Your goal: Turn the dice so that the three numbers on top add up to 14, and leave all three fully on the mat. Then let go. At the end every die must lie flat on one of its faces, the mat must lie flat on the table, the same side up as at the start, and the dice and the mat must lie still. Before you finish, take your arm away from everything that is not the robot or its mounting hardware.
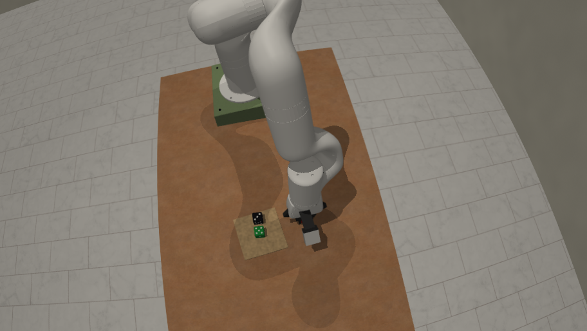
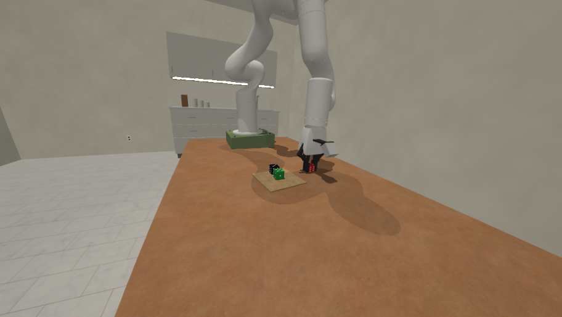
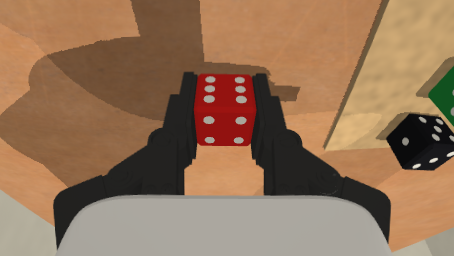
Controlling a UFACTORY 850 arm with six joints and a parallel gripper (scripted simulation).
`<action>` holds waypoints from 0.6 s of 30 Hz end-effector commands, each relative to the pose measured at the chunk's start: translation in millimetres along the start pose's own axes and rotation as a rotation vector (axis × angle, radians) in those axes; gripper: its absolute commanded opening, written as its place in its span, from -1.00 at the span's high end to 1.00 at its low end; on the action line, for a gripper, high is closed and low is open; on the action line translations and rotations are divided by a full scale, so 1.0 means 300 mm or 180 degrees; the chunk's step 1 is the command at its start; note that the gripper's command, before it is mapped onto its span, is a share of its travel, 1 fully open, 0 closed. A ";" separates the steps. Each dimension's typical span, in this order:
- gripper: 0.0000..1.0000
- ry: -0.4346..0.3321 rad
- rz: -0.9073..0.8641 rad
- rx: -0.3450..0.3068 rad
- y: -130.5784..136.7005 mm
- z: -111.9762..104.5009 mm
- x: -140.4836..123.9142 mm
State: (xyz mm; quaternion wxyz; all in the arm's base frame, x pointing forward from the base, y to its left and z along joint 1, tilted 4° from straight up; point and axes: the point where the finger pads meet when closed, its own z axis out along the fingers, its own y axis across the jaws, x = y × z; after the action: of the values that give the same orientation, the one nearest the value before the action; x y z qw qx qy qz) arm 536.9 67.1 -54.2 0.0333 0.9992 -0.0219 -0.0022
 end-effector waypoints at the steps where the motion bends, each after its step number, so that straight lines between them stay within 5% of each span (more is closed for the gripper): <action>1: 0.47 0.0008 0.0001 0.0002 -0.001 -0.043 0.004; 18: 0.47 0.0008 0.0001 0.0002 -0.001 -0.325 0.004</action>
State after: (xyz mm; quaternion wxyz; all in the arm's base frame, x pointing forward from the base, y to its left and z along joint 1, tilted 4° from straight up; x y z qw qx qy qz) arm 538.4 73.3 33.5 0.0332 0.9992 -0.0220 -0.0009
